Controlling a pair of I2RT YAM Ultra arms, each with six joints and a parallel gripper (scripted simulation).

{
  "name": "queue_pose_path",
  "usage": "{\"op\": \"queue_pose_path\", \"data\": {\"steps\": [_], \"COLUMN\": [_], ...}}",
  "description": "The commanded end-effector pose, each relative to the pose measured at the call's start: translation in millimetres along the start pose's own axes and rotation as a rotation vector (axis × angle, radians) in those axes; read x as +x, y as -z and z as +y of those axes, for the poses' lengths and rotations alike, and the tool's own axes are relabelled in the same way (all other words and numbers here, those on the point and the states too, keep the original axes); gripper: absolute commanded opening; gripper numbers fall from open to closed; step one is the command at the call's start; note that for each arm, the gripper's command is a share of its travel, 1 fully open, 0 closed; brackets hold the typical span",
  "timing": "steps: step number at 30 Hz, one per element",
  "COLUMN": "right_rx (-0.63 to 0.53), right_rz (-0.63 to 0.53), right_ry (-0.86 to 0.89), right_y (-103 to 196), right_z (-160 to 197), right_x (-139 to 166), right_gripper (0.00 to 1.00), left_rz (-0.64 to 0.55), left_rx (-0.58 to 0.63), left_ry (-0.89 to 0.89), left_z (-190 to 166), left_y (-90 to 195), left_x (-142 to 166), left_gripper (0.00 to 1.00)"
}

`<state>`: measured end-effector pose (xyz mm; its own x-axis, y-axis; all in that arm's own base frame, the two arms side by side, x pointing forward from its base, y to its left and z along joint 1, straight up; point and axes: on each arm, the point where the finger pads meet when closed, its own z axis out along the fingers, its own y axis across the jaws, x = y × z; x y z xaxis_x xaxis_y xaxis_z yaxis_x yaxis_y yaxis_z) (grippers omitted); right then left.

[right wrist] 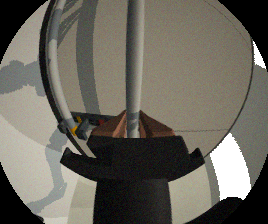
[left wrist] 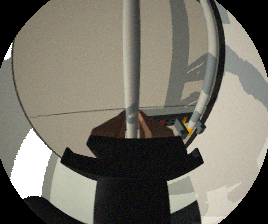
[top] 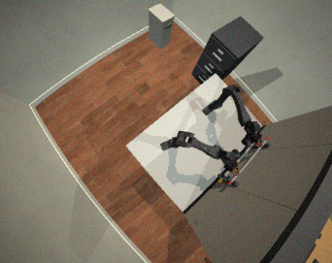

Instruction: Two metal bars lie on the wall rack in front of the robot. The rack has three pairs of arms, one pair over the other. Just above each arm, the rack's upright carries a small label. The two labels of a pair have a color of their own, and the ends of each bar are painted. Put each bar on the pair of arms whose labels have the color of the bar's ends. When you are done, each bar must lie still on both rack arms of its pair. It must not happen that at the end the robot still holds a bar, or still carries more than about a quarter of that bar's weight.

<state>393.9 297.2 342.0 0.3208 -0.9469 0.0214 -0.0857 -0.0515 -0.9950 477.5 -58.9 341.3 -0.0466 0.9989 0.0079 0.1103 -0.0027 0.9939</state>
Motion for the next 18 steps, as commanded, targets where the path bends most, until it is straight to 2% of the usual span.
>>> {"op": "queue_pose_path", "data": {"steps": [1,18], "right_rx": [0.102,0.101], "right_rz": [0.003,0.003], "right_ry": [-0.021,-0.020], "right_y": [15.7,28.0], "right_z": [-35.0,-28.9], "right_x": [3.8,3.6], "right_gripper": [0.00,0.00], "left_rz": [0.007,0.007], "left_rx": [-0.114,-0.114], "left_ry": [0.010,0.010], "left_z": [37.2,30.9], "left_y": [16.9,29.1], "left_x": [1.9,1.8], "left_gripper": [0.00,0.00]}}
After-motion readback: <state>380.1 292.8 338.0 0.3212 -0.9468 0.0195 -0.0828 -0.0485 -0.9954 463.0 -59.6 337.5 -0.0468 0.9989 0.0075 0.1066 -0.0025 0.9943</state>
